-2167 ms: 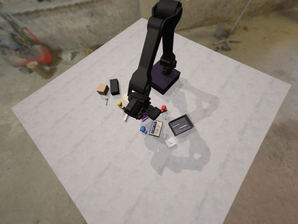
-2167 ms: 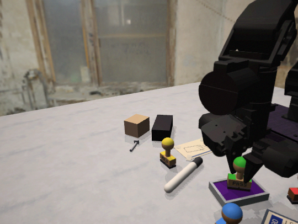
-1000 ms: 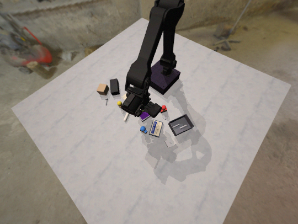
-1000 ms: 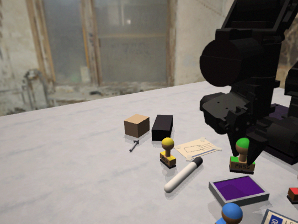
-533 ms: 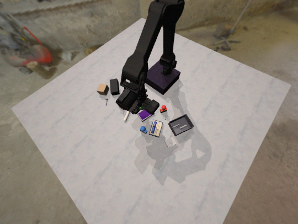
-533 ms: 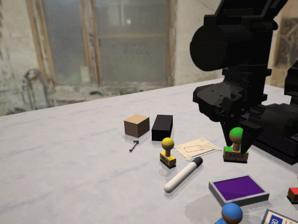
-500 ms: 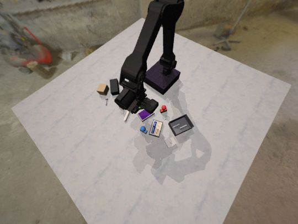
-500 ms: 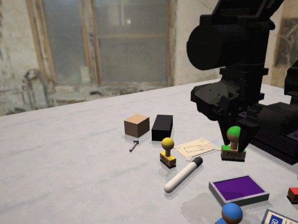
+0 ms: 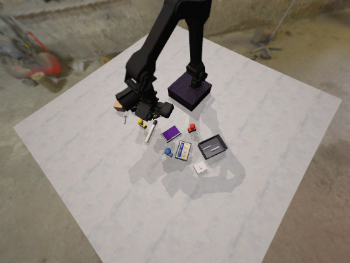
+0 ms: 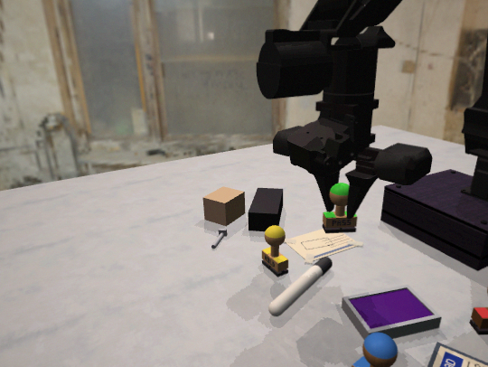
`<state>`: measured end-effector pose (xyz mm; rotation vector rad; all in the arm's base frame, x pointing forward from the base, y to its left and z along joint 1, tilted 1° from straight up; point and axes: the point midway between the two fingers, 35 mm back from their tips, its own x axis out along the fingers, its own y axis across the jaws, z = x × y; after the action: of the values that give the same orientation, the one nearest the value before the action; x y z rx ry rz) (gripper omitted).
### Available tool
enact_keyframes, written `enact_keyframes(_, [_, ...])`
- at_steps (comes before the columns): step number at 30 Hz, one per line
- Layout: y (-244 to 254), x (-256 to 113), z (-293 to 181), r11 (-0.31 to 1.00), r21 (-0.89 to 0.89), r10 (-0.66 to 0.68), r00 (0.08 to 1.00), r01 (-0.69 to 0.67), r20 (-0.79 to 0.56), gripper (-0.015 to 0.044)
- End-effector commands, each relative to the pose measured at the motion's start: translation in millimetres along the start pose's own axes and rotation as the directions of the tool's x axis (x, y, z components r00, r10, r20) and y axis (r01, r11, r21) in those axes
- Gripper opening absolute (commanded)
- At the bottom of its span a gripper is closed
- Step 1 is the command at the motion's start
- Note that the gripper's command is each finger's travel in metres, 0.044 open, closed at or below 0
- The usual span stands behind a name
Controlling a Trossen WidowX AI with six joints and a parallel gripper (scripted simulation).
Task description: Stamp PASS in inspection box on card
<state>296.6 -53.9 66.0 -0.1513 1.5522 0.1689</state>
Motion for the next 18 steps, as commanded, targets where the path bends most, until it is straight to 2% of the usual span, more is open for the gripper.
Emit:
enact_keyframes(1, [-17, -1, -10, 0.998, -0.06, -0.006, 1.0, 0.006, 0.001, 0.0])
enact_keyframes(12, [-62, -1, -44, 0.974, -0.226, -0.01, 1.0, 0.009, -0.002, 0.0])
enact_keyframes(18, [-64, 0, -47, 0.972, -0.235, -0.01, 1.0, 0.009, -0.003, 0.0])
